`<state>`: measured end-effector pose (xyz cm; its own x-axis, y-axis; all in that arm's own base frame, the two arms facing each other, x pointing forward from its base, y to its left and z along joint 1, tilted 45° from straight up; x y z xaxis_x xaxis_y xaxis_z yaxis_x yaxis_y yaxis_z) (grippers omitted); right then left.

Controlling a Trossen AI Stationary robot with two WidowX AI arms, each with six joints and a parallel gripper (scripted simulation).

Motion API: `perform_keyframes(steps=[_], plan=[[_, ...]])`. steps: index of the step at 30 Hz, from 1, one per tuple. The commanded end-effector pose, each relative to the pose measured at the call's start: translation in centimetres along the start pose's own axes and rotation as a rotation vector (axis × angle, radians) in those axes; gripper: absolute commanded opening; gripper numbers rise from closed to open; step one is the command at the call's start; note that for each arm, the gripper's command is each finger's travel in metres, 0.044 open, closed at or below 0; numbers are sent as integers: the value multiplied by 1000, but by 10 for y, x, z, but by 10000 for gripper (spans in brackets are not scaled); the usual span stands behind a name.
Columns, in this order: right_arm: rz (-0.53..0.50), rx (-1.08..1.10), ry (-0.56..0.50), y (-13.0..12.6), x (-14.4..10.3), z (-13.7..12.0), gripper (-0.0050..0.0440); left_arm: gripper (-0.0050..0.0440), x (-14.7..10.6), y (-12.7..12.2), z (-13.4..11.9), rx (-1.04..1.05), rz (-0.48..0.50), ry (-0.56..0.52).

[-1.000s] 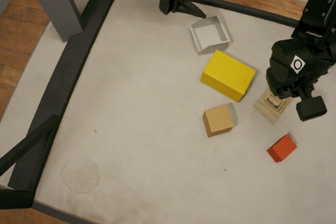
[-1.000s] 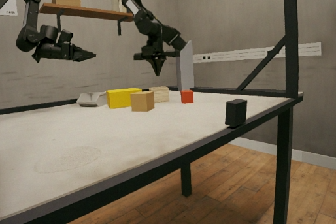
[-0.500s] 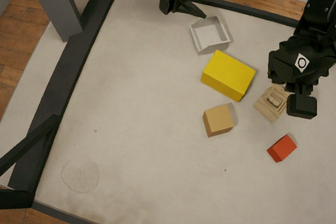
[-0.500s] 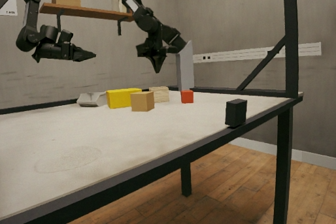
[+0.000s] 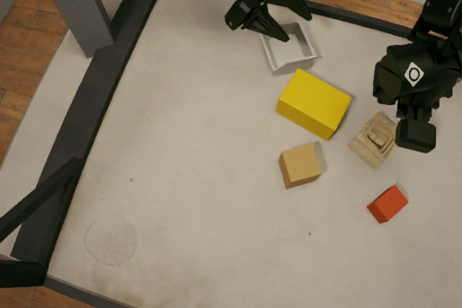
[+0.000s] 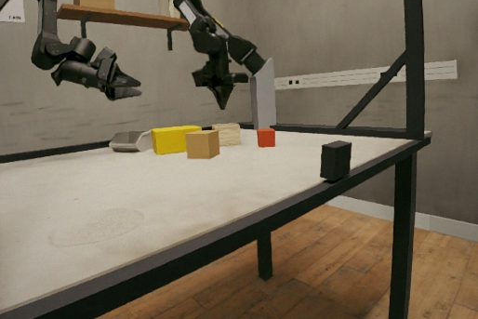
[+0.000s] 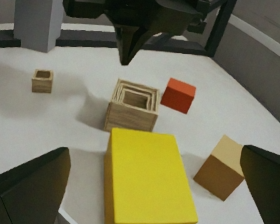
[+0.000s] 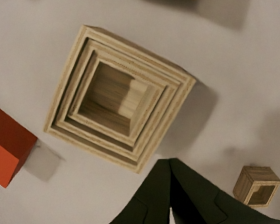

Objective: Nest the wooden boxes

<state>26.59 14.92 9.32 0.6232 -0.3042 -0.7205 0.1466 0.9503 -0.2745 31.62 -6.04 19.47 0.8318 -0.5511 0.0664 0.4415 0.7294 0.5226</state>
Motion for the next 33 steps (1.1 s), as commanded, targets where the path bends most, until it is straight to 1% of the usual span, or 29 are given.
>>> perform_keyframes(steps=[1, 14, 16, 17, 18, 24, 31, 33], plan=[[21, 26, -11, -11, 1, -1, -50, 400, 8, 0, 7, -87, 28, 74], [22, 76, -8, -42, 16, -17, -50, 400, 16, -24, -3, -317, 72, 372], [22, 76, -8, -42, 16, -17, -50, 400, 16, -24, -3, -317, 72, 372], [22, 80, -8, -45, 17, -18, -50, 400, 14, -31, -9, -341, 60, 437], [21, 89, -8, -50, 19, -22, -50, 400, 15, -31, -4, -358, 90, 453], [21, 112, -11, -64, 25, -32, -50, 400, 8, -45, -7, -408, 124, 608], [20, 138, -15, -80, 30, -44, -50, 400, -7, -58, -7, -425, 174, 784], [20, 138, -15, -80, 30, -44, -50, 400, -7, -58, -7, -425, 174, 784]])
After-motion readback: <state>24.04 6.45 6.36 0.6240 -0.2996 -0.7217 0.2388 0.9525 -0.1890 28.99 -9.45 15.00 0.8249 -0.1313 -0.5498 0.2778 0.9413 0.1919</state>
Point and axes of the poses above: on each arm, the point midway between the two fingers, 35 mm back from their tips, its own x axis out along the fingers, its own y axis across the jaws, z = x × y, the point moved 5 cm from there along -x, back along the fingers, and after that the axes turned 8 degrees about x, right-handed, at the moved point
